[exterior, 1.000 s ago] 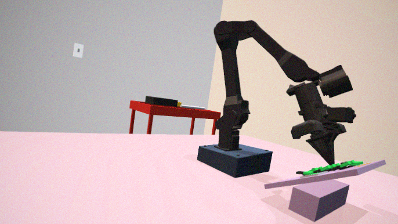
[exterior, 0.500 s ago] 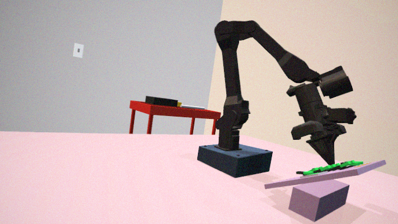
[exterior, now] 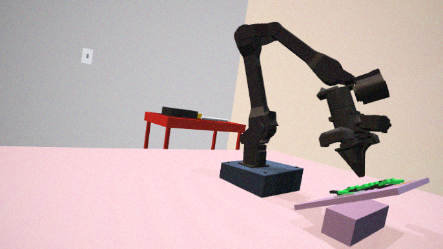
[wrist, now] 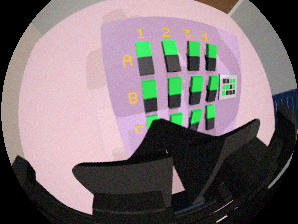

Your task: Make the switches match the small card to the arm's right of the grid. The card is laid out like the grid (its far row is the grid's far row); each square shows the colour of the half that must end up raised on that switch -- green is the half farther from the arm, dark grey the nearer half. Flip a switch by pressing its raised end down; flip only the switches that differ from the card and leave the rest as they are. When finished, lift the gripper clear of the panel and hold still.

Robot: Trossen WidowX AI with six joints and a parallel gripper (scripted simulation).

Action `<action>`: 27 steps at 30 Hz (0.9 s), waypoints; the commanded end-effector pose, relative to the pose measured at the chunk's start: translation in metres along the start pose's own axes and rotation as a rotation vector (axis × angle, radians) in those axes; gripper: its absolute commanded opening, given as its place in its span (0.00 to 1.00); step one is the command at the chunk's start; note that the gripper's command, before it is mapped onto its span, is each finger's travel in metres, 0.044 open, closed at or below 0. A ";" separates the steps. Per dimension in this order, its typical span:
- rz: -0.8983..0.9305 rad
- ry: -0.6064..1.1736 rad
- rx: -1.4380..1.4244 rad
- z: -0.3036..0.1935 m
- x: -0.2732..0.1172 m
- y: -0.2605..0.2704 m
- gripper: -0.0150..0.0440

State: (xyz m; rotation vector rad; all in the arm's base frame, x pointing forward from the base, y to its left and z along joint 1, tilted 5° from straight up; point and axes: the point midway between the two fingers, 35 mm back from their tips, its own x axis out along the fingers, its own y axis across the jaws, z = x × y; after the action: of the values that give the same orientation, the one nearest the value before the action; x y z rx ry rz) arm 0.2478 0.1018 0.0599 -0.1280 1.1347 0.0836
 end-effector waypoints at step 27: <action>0.005 0.003 0.004 0.027 -0.004 -0.053 0.25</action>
State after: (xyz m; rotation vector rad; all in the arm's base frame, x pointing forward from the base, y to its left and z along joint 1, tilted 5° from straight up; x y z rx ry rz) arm 0.2768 0.0531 0.0847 -0.1191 1.1316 0.0795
